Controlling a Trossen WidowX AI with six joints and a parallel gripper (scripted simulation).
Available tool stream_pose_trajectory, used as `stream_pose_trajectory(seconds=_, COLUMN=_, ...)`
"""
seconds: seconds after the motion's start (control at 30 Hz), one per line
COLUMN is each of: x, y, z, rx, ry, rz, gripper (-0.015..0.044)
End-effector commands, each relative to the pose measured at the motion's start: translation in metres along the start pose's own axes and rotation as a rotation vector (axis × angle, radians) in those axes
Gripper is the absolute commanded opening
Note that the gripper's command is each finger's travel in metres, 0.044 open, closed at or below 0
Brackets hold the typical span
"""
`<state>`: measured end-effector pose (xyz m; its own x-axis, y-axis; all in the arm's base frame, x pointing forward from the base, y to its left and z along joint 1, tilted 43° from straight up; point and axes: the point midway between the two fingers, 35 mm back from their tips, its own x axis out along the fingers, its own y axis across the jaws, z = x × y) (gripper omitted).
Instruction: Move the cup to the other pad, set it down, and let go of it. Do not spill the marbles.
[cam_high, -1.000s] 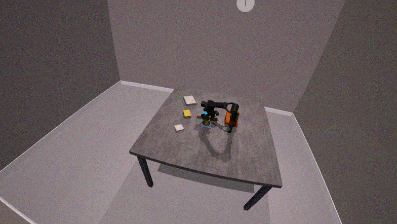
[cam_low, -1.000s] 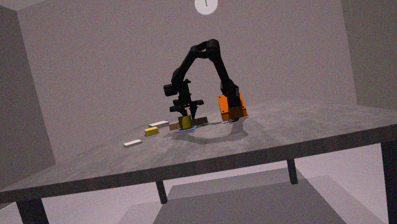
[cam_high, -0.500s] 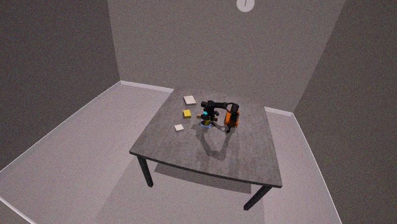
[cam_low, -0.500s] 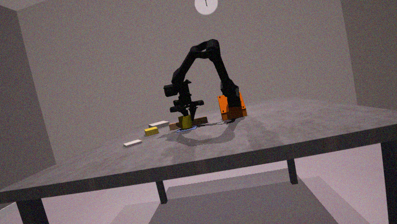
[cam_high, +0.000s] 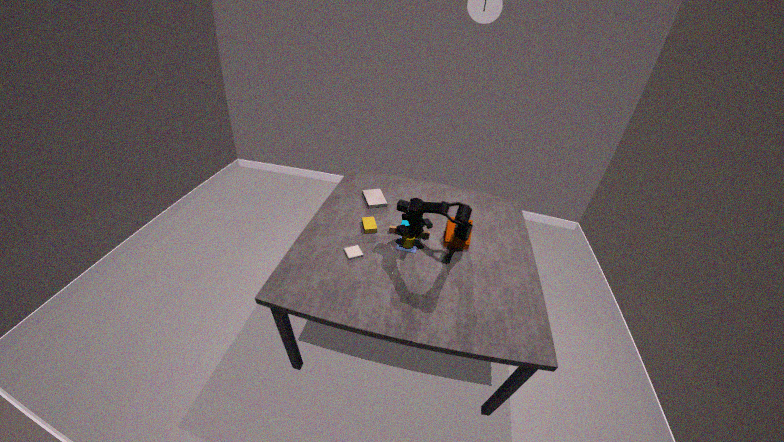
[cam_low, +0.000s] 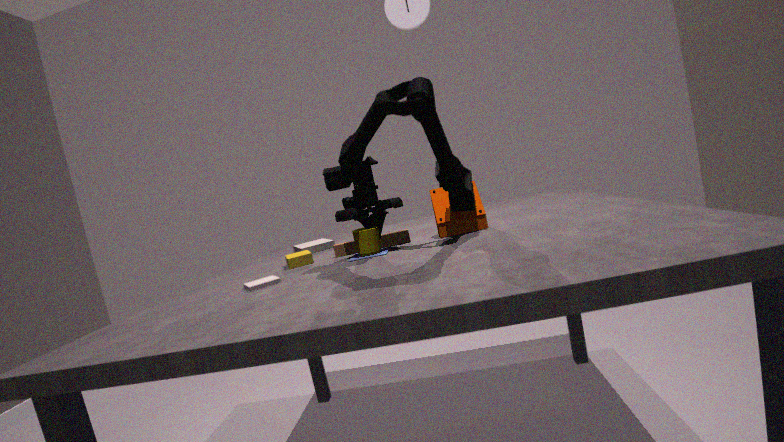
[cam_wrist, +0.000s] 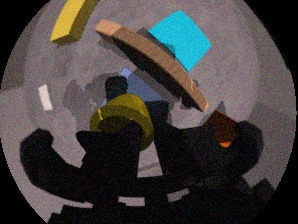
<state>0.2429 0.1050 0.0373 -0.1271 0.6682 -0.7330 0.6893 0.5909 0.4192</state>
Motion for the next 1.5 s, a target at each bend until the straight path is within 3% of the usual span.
stream_pose_trajectory(seconds=0.0, x=-0.003, y=0.0, z=0.0, rx=-0.001, ry=0.0, rz=0.0, gripper=0.0)
stream_pose_trajectory(seconds=0.6, x=-0.06, y=-0.001, z=0.001, rx=0.007, ry=0.004, rz=0.001, gripper=0.0)
stream_pose_trajectory(seconds=1.47, x=-0.057, y=-0.008, z=0.009, rx=0.012, ry=0.005, rz=0.003, gripper=0.0)
